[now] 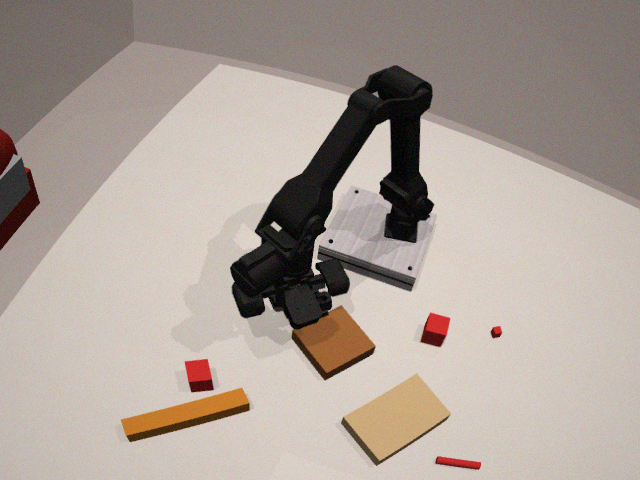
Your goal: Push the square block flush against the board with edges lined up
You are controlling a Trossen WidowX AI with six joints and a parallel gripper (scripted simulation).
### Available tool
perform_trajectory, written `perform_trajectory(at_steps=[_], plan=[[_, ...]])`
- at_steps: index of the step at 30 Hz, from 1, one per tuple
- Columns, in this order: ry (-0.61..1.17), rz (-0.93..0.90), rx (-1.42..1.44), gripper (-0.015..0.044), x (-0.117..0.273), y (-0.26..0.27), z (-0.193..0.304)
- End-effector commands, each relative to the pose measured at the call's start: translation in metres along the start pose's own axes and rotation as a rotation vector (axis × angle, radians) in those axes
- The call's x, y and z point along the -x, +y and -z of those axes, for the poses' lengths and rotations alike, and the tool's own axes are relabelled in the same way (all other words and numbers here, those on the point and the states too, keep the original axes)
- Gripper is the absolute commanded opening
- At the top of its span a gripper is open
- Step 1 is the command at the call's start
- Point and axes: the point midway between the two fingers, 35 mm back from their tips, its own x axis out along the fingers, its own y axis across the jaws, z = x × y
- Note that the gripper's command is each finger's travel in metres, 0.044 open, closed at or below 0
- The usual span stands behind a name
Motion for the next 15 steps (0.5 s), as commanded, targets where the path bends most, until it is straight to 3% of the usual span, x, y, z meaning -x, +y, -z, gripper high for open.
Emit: perform_trajectory(at_steps=[1, 10, 15], plan=[[-0.002, -0.001, 0.001, 0.0000, 0.000, 0.002, 0.006], [0.000, -0.001, 0.000, 0.0000, 0.003, 0.000, 0.014], [-0.001, -0.001, 0.001, 0.0000, 0.055, 0.000, 0.014]])
